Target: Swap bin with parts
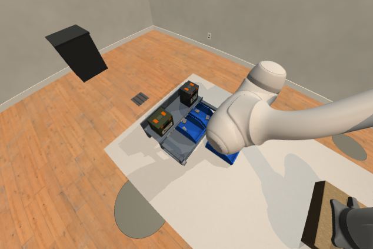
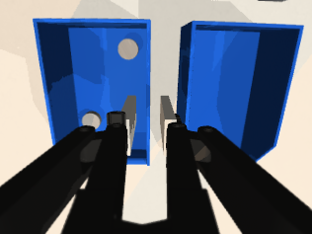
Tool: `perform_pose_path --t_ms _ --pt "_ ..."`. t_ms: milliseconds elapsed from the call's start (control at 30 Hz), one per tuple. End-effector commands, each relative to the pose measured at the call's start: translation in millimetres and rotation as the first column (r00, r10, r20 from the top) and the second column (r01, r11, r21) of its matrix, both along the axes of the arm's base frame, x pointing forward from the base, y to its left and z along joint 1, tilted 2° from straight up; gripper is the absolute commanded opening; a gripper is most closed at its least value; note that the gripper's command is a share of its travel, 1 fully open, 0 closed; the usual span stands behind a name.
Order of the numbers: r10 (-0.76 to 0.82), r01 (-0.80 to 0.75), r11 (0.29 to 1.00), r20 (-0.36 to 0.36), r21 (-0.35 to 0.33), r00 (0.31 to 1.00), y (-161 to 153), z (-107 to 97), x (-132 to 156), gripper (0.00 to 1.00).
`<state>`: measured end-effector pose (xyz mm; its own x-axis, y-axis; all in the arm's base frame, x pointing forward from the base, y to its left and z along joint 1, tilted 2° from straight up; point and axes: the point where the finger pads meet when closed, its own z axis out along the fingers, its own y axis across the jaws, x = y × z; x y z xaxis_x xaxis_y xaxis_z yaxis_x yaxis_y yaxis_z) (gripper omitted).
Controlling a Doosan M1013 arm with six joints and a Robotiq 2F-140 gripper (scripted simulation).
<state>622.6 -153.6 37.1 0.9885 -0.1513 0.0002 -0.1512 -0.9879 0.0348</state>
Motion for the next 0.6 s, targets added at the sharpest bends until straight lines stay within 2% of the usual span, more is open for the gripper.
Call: perform_pose_path --t_ms 0,567 --pt "0.000 0.000 1.000 0.000 0.000 1.000 0 -7 0 0.24" --pt "0.000 0.000 1.000 0.000 0.000 1.000 -1 -27 0 0.24"
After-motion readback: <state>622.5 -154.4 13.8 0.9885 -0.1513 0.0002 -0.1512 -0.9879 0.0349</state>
